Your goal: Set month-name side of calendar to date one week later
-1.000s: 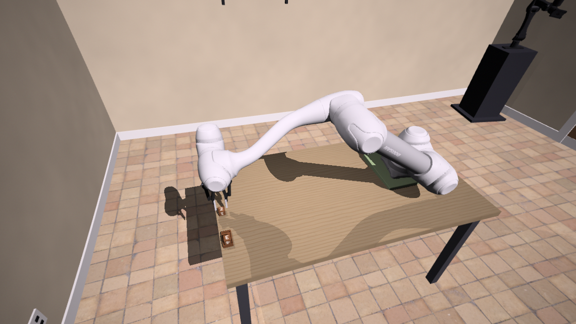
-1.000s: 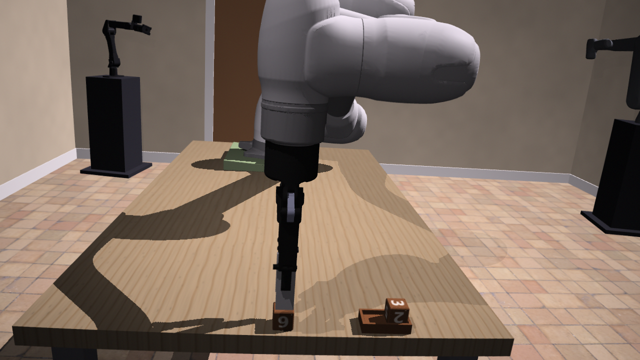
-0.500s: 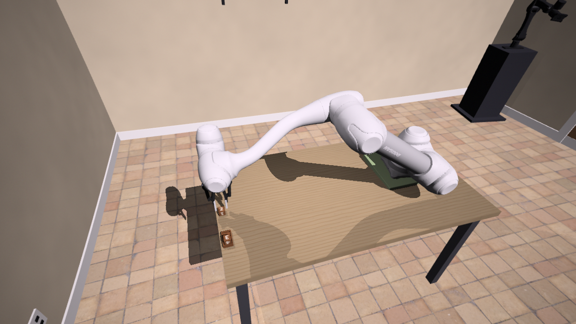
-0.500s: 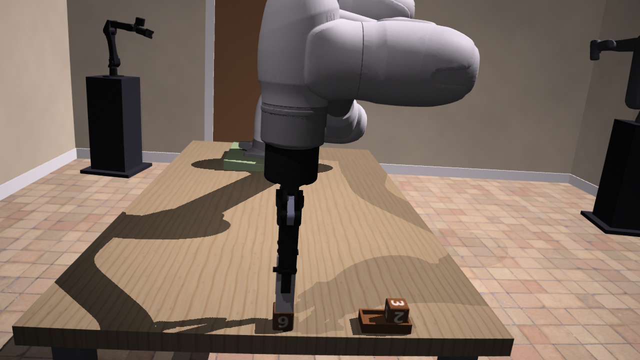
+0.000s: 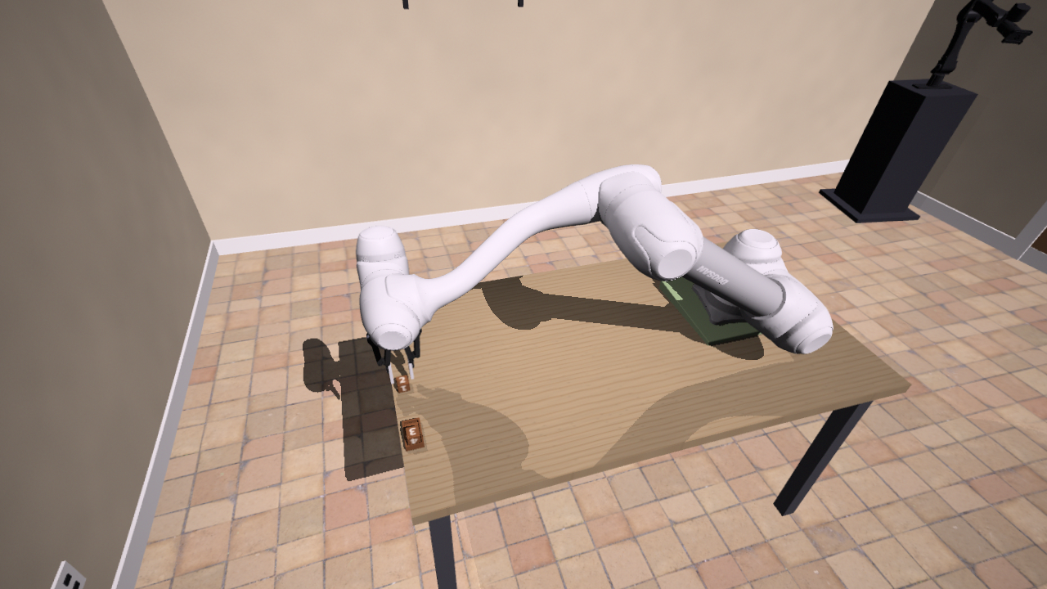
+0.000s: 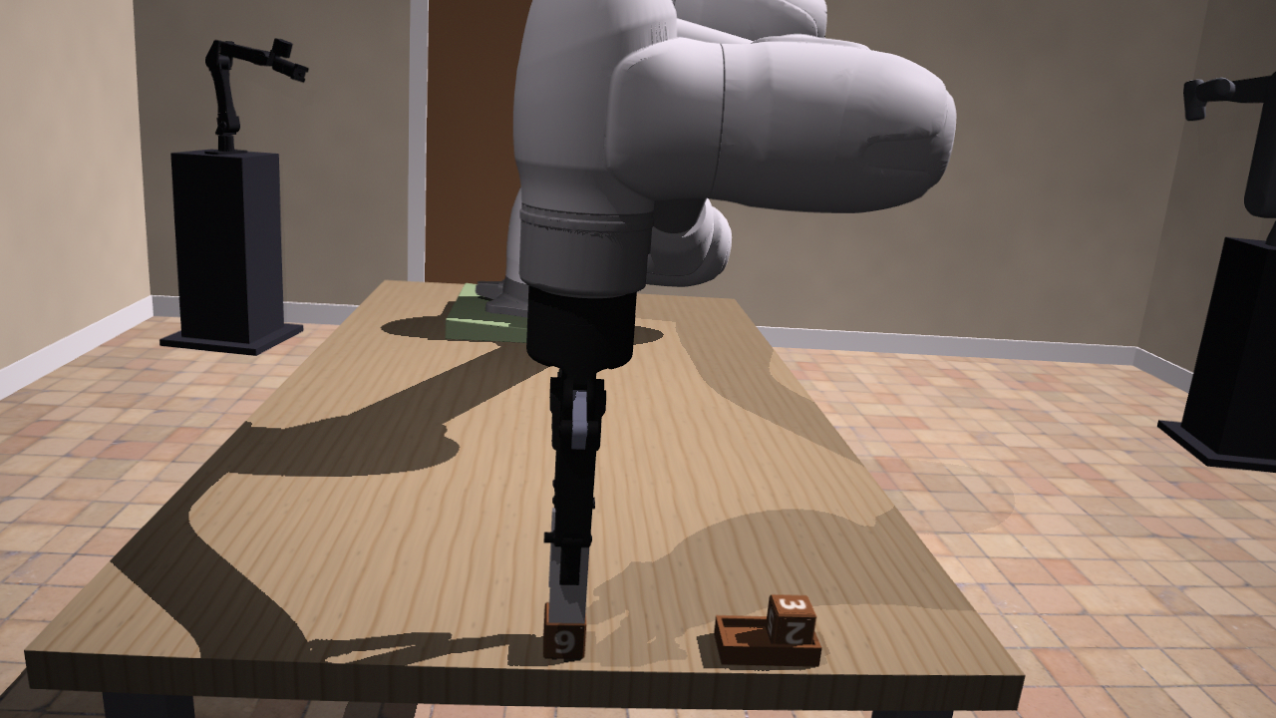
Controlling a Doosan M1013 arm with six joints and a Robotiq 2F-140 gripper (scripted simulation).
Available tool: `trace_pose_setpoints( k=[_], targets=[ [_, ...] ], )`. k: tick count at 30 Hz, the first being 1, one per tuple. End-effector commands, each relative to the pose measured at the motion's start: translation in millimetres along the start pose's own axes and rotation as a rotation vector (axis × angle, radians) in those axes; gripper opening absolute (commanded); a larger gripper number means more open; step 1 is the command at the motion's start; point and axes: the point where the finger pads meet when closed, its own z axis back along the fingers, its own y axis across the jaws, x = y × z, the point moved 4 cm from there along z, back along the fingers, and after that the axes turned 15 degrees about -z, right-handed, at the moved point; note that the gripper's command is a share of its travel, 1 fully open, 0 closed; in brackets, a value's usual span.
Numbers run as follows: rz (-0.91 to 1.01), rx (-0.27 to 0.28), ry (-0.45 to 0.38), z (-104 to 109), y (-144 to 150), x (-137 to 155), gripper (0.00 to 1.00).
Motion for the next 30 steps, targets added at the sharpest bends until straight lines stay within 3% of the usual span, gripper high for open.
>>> trace_pose_setpoints(
  k=[1,30],
  targets=[
    [0.0,0.0,0.0,0.3,0.0,0.0,0.36],
    [0.0,0.0,0.0,-5.9,0.0,0.0,0.36]
  ],
)
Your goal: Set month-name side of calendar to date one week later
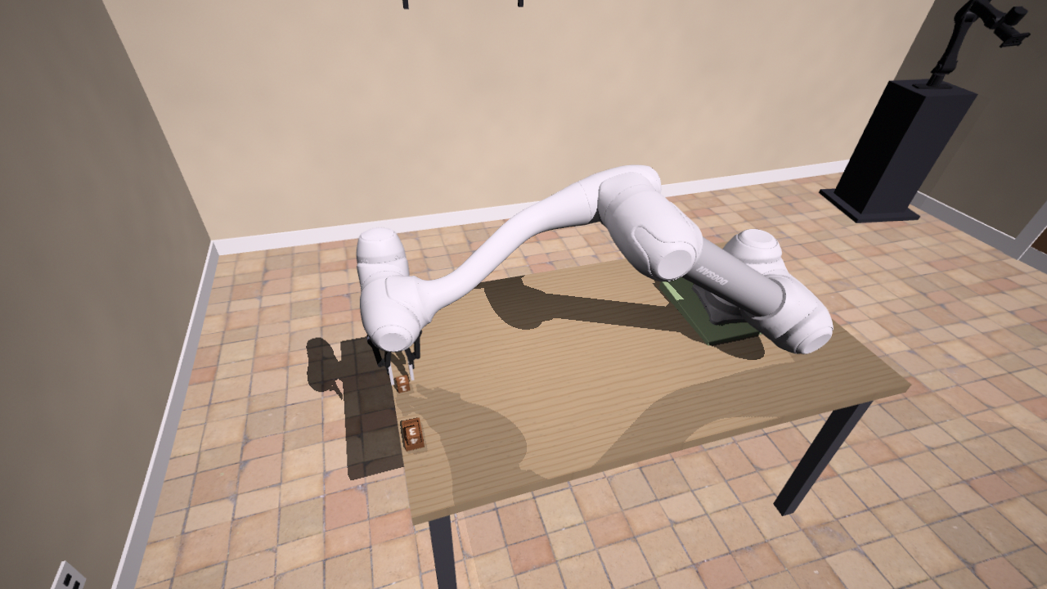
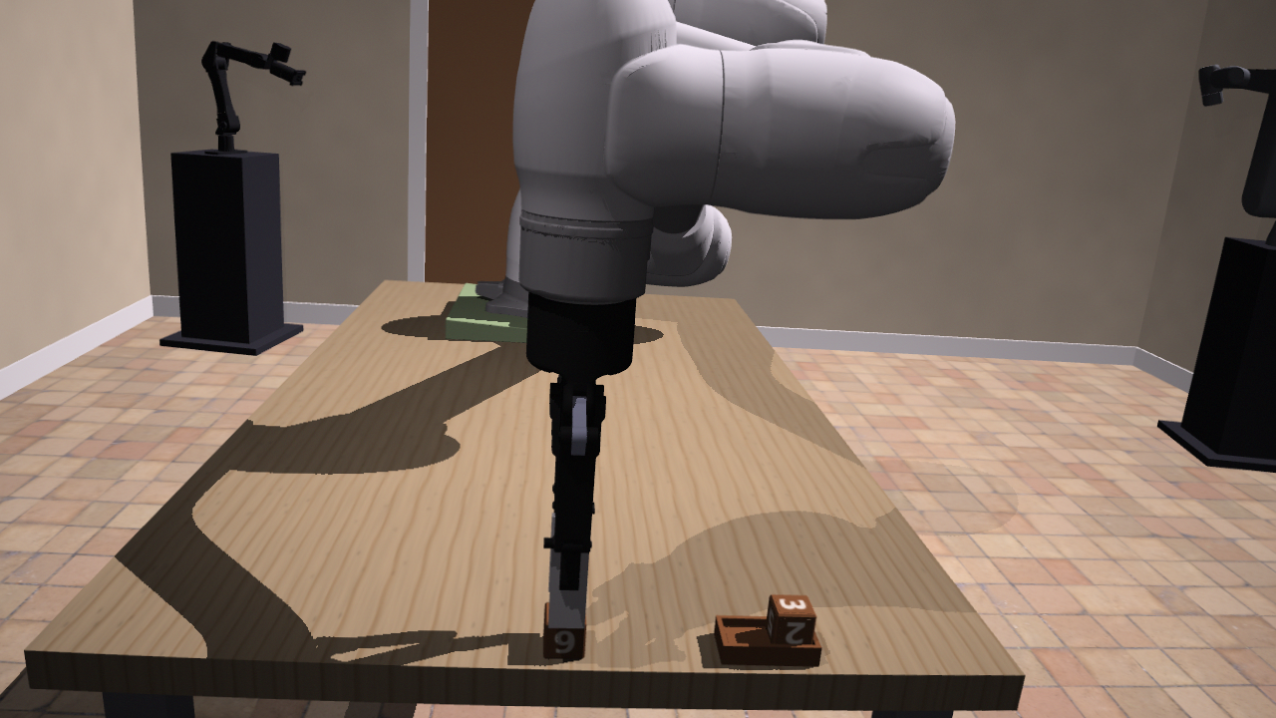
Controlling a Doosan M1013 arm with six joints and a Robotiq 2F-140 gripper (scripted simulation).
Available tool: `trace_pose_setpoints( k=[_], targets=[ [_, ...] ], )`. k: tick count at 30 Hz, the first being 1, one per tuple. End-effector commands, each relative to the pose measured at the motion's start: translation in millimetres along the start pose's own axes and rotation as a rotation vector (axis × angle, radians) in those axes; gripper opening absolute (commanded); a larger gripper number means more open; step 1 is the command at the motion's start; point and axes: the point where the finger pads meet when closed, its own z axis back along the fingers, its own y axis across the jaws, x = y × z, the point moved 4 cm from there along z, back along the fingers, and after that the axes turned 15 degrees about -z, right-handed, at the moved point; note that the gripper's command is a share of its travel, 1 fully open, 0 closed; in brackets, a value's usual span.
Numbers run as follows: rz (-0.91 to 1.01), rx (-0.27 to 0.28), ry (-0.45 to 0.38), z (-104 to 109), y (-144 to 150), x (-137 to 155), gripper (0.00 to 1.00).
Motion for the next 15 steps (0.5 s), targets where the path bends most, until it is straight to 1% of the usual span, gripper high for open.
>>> trace_pose_setpoints(
  k=[1,11,15],
  targets=[
    [0.0,0.0,0.0,-3.1,0.0,0.0,0.36],
    [0.0,0.0,0.0,-20.5,0.0,0.0,0.36],
    [0.0,0.0,0.0,-22.9,0.0,0.0,0.36]
  ],
)
